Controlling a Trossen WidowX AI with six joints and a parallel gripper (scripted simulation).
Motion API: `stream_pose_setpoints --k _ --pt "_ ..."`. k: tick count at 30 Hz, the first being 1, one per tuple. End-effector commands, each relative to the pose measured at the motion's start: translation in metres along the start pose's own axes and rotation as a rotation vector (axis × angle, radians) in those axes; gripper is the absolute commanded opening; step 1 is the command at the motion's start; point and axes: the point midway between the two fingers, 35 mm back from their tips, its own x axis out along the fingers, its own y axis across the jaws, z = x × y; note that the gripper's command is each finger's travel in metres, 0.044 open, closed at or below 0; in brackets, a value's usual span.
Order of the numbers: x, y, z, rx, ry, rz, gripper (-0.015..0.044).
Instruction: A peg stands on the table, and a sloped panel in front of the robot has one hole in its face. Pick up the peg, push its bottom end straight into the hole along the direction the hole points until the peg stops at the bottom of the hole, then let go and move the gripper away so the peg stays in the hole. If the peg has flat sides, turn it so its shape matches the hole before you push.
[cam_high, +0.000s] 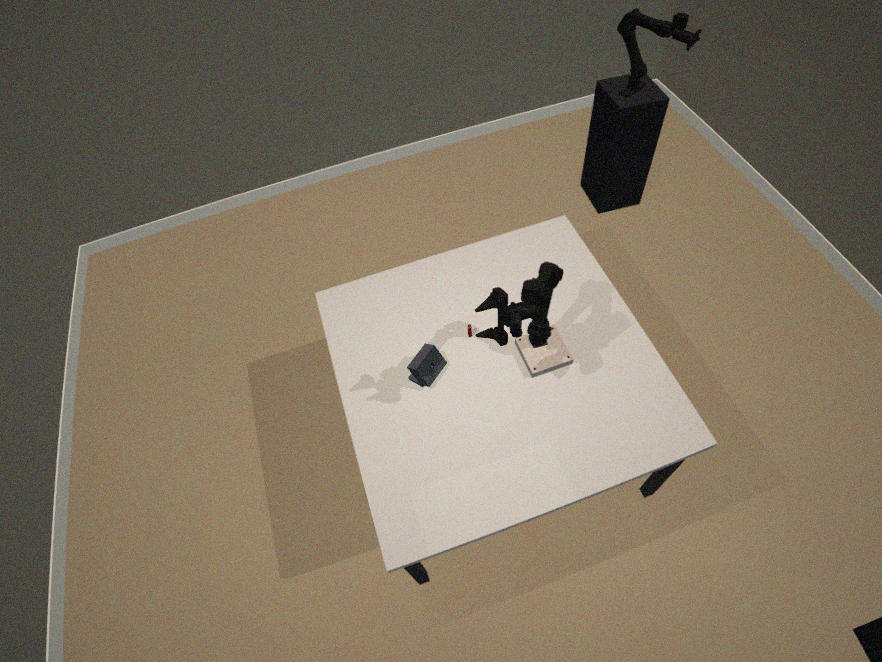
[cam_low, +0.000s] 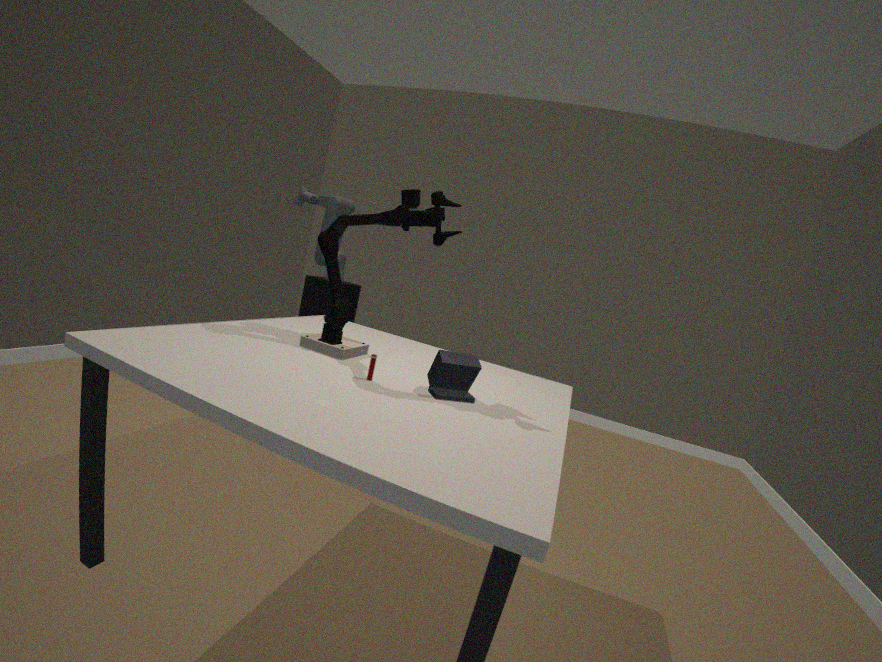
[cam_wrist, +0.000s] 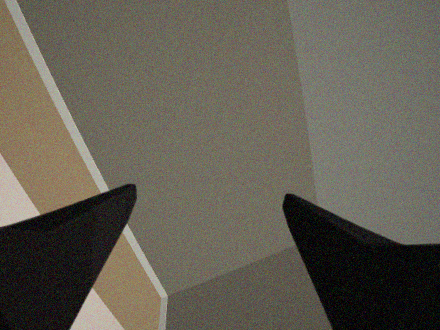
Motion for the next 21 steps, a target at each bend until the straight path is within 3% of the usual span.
stream_pose_setpoints --k 1,21 --pt "0.011 0.015 -0.01 -0.019 0.03 0.035 0.044" --pt "0.051 0.077 -0.083 -0.074 0.205 0.211 0.044"
